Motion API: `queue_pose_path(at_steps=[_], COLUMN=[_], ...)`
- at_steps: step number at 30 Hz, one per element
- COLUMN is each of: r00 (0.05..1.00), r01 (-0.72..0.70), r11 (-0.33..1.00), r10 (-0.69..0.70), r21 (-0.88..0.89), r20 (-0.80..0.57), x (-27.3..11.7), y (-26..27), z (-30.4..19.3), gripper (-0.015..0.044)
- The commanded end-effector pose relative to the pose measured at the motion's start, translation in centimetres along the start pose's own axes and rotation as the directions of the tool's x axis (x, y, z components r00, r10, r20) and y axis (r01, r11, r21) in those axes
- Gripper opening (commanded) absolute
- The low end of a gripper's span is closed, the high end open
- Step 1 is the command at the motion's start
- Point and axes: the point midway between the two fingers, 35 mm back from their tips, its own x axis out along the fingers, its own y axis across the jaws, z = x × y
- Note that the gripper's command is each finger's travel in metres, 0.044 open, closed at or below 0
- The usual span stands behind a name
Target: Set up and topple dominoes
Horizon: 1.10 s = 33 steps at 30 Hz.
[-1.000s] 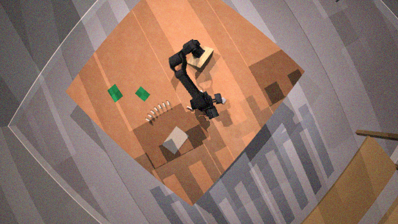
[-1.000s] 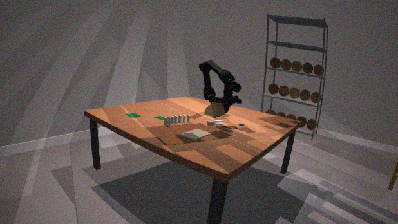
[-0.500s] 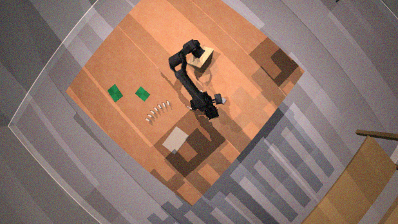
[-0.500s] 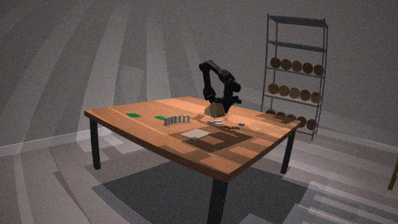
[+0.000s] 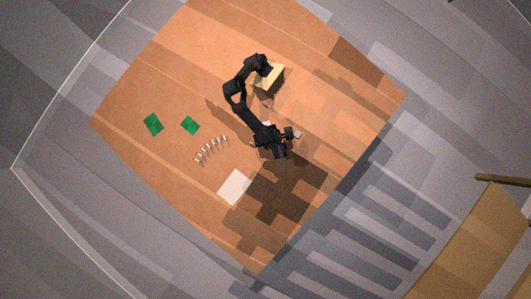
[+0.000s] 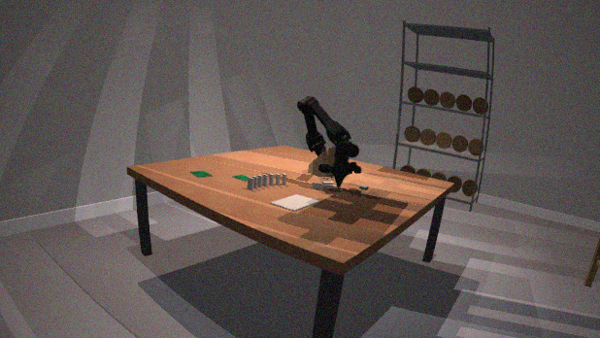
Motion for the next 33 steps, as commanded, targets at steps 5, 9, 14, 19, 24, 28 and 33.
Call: queue_pose_path(at_steps=[5, 9, 14, 19, 24, 28, 33], r00=[1.000, 1.000, 1.000, 1.000, 1.000, 1.000, 1.000], r01=[0.003, 0.004, 0.004, -0.008, 0.002, 0.004, 0.004], r11=[1.000, 1.000, 1.000, 1.000, 1.000, 1.000, 1.000], r10=[-0.003, -0.004, -0.004, 0.008, -0.002, -0.004, -0.004], r21=[-0.001, -0.001, -0.001, -0.016, 0.000, 0.003, 0.019], r20=[-0.001, -0.001, -0.002, 0.019, 0.001, -0.003, -0.003], x=[0.2, 0.2, 0.2, -0.7, -7.0, -7.8, -7.8], y=[-1.3, -2.0, -2.8, -2.6, -5.1, -5.5, -5.5], z=[0.0, 0.0, 0.0, 0.2, 0.1, -0.1, -0.1], gripper=[0.0000, 0.0000, 0.0000, 0.0000, 0.0000, 0.0000, 0.0026])
